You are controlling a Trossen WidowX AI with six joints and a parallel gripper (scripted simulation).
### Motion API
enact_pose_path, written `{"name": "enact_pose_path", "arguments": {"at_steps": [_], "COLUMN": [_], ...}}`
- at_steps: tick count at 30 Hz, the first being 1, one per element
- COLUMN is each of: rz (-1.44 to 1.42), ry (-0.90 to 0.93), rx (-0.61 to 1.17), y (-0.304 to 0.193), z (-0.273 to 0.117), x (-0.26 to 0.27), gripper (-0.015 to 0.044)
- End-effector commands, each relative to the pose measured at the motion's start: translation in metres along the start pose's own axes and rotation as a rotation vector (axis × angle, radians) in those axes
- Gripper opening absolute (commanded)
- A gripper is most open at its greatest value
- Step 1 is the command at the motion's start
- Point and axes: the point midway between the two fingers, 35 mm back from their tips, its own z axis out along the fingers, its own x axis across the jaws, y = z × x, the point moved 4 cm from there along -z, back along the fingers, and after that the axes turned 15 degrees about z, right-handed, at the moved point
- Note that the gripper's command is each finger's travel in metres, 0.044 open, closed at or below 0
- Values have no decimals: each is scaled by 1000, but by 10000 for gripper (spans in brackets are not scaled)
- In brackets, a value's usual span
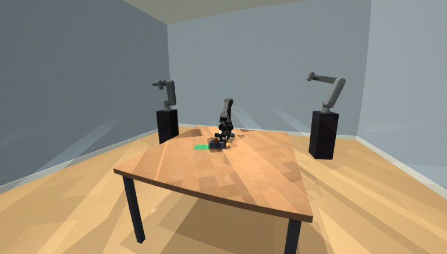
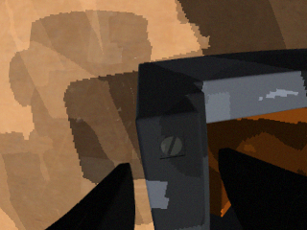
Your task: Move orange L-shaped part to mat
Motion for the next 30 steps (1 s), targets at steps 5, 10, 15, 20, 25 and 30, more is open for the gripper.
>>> {"name": "enact_pose_path", "arguments": {"at_steps": [5, 10, 15, 20, 25, 30], "rz": [-1, -1, -1, -1, -1, -1], "ry": [-4, -4, -4, 1, 0, -2], "rx": [13, 13, 13, 0, 2, 11], "y": [-2, -2, -2, -1, -1, -4], "z": [7, 7, 7, 2, 1, -8], "x": [0, 0, 0, 0, 1, 10], "gripper": [180, 180, 180, 180, 180, 180]}}
